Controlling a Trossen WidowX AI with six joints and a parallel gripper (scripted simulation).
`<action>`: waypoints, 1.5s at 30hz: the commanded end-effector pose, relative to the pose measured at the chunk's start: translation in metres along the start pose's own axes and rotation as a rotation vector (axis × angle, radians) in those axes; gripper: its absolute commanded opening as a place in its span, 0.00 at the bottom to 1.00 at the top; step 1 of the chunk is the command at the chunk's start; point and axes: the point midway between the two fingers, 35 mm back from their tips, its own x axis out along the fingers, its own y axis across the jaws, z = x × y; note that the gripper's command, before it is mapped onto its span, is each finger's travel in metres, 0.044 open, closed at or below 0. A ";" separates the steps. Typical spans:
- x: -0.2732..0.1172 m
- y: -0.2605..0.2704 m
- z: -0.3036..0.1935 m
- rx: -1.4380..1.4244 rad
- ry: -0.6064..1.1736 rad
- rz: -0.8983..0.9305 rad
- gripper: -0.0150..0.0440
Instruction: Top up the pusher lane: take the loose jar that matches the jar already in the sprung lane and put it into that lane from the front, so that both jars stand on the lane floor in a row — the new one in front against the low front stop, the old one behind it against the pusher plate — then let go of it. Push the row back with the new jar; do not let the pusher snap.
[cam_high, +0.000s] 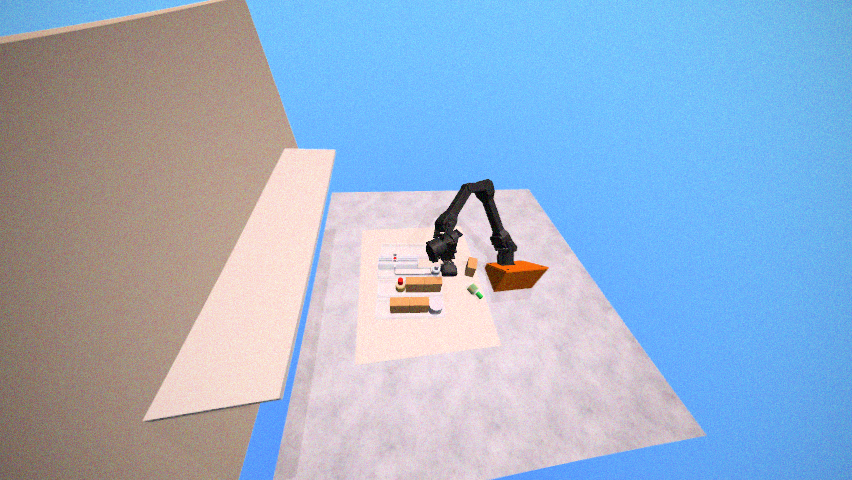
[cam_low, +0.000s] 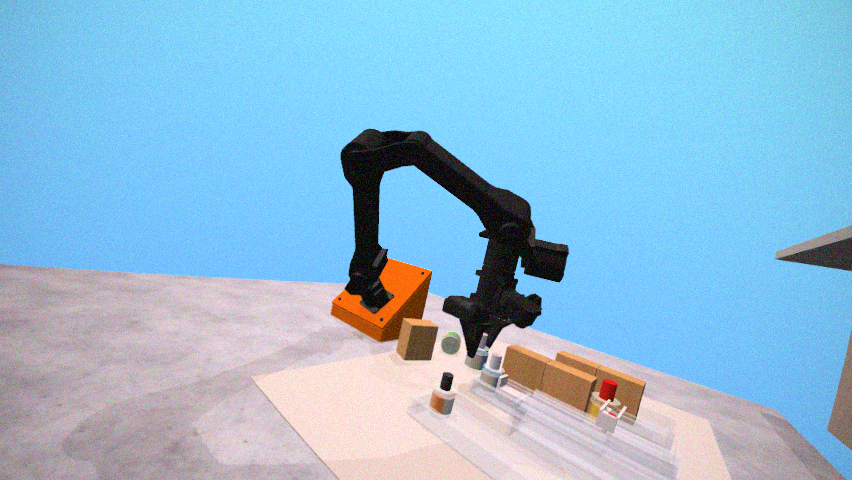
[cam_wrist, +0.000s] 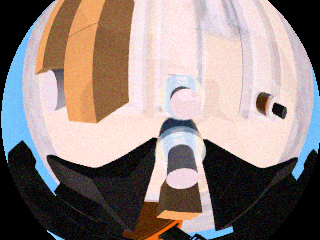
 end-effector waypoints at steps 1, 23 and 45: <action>-0.001 0.001 0.008 0.008 -0.016 0.001 0.25; -0.001 0.001 0.018 0.008 -0.017 0.001 0.25; -0.002 0.000 0.028 0.009 -0.017 0.001 0.25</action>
